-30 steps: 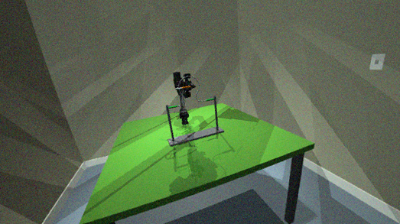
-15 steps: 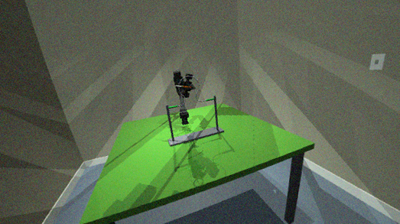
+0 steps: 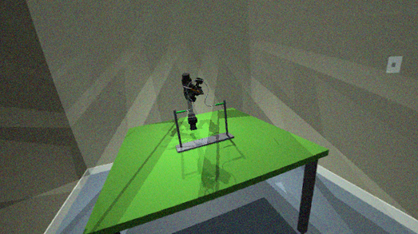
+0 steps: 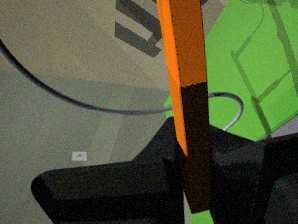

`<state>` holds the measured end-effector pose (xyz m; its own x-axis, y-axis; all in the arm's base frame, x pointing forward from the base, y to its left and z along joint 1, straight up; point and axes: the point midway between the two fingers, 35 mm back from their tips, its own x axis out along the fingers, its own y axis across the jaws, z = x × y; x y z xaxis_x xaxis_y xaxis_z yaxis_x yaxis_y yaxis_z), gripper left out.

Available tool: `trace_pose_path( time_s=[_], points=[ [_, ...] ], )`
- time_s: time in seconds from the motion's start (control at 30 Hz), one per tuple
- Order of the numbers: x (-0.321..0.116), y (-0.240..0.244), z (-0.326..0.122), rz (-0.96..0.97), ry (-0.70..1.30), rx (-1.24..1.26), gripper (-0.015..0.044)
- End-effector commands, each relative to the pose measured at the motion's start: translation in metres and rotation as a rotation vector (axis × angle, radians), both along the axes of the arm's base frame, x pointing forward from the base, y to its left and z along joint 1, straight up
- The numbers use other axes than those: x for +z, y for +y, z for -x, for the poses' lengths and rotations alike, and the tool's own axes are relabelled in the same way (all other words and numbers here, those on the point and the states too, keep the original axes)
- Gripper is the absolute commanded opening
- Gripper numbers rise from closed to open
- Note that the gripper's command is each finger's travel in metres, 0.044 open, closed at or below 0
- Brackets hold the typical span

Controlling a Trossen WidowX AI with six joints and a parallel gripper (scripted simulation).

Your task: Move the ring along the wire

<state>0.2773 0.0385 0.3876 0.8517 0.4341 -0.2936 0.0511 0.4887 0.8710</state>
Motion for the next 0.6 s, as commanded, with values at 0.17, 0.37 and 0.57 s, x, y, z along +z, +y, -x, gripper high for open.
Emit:
trace_pose_path(
  time_s=[0.17,0.37,0.57],
  points=[
    [-0.0015,-0.0022,-0.0002,0.119,-0.004,-0.005,-0.0150],
    [-0.0038,-0.0039,-0.0003,0.199,-0.003,-0.009,-0.0150],
    [-0.0060,-0.0058,-0.0003,0.279,-0.002,-0.014,-0.0150]
  ],
)
